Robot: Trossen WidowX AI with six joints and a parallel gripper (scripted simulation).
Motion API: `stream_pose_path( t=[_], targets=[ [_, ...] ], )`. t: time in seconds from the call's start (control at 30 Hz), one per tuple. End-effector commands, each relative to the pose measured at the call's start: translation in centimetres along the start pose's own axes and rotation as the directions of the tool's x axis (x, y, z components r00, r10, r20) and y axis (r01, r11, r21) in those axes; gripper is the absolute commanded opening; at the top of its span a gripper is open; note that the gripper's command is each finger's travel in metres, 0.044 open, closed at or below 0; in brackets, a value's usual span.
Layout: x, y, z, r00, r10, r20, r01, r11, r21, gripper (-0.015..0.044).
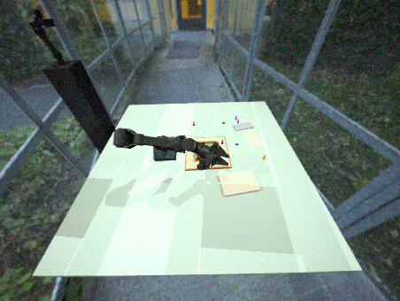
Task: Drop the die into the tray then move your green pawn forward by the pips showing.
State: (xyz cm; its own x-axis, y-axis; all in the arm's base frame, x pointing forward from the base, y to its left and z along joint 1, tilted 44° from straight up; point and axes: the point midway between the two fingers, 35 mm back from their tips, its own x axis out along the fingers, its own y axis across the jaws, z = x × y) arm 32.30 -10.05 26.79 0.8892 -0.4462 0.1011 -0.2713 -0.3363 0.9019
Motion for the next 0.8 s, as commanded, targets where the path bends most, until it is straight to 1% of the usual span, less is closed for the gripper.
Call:
stream_pose_path(
  t=[0.0,0.07,0.13,0.23,0.37,0.47,0.57,0.67,0.77],
  targets=[
    [0.0,-0.1,0.0,1.0,-0.005,0.0,0.005,1.0,-0.003,0.0374],
    [0.1,-1.2,-0.3,0.999,-0.046,-0.002,0.046,0.998,-0.032,0.0321],
    [0.1,-3.5,-0.9,0.992,-0.127,-0.006,0.126,0.988,-0.09,0.0275],
    [-0.5,-8.3,-2.0,0.954,-0.301,-0.007,0.291,0.929,-0.23,0.0275],
    [-2.5,-14.5,-3.1,0.859,-0.511,0.017,0.471,0.778,-0.416,0.0275],
    [-4.9,-18.9,-3.5,0.756,-0.652,0.062,0.569,0.606,-0.556,0.0275],
    [-7.9,-22.7,-3.4,0.638,-0.76,0.128,0.613,0.4,-0.682,0.0275],
    [-11.3,-25.9,-2.8,0.511,-0.832,0.216,0.596,0.162,-0.786,0.0275],
    [-15.4,-28.4,-1.7,0.378,-0.862,0.337,0.504,-0.114,-0.856,0.0275]
  ],
)
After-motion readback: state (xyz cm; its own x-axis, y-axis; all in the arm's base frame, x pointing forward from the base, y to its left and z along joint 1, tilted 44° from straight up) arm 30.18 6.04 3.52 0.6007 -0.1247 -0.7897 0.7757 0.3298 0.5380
